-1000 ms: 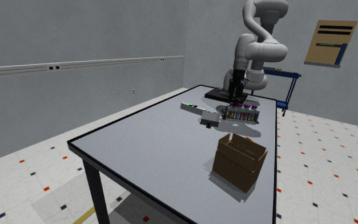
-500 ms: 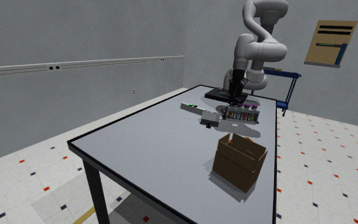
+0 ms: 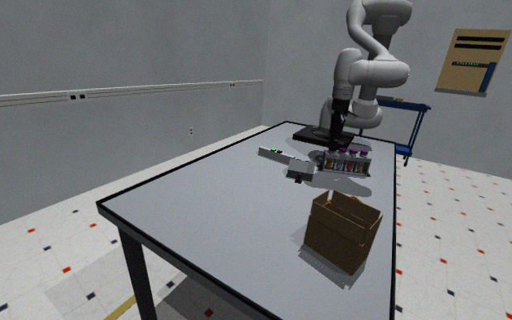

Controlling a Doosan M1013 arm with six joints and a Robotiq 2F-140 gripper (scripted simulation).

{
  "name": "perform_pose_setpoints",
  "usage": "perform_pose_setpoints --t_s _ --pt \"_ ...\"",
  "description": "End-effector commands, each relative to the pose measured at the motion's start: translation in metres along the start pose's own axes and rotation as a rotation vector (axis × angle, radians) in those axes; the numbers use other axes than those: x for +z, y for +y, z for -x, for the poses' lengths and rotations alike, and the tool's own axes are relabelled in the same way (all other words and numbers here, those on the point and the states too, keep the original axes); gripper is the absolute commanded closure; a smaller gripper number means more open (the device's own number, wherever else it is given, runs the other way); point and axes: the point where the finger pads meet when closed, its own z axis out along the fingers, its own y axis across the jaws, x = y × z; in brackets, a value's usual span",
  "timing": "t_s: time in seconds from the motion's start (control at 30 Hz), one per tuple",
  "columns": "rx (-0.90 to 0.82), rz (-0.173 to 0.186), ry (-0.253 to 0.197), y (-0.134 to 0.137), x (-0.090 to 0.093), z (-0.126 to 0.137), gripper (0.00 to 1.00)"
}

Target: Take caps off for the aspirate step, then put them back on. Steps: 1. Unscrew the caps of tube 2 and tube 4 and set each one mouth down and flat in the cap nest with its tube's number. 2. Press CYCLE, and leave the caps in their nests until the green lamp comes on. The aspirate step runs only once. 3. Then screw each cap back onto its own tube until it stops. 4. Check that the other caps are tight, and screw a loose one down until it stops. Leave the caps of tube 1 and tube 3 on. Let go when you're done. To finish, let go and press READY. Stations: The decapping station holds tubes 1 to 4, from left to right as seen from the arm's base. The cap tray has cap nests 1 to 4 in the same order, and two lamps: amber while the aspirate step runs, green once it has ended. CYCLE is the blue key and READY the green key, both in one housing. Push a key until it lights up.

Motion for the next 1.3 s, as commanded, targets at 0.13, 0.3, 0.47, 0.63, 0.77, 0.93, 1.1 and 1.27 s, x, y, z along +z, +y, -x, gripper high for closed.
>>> perform_pose_setpoints --t_s 0.13,0.3,0.47,0.63,0.77,0.93,1.1,1.27 --pt "0.454 -0.001 -0.015 0.0007 -0.0006 0.0000 0.70" --pt "0.604 0.001 -0.015 0.0007 -0.0005 -0.0001 0.70" --pt "0.651 0.001 -0.016 0.0007 -0.0005 0.0000 0.70" --pt "0.651 0.001 -0.015 0.0007 0.0000 0.0000 0.59" --pt "0.651 0.001 -0.016 0.0007 0.0000 0.0000 0.59" --pt "0.651 0.001 -0.015 0.0007 0.0000 0.0000 0.59" --pt "0.339 -0.001 -0.015 0.0007 -0.0003 -0.0001 0.59" --pt "0.102 -0.003 -0.016 0.0007 -0.0003 -0.0001 0.59"
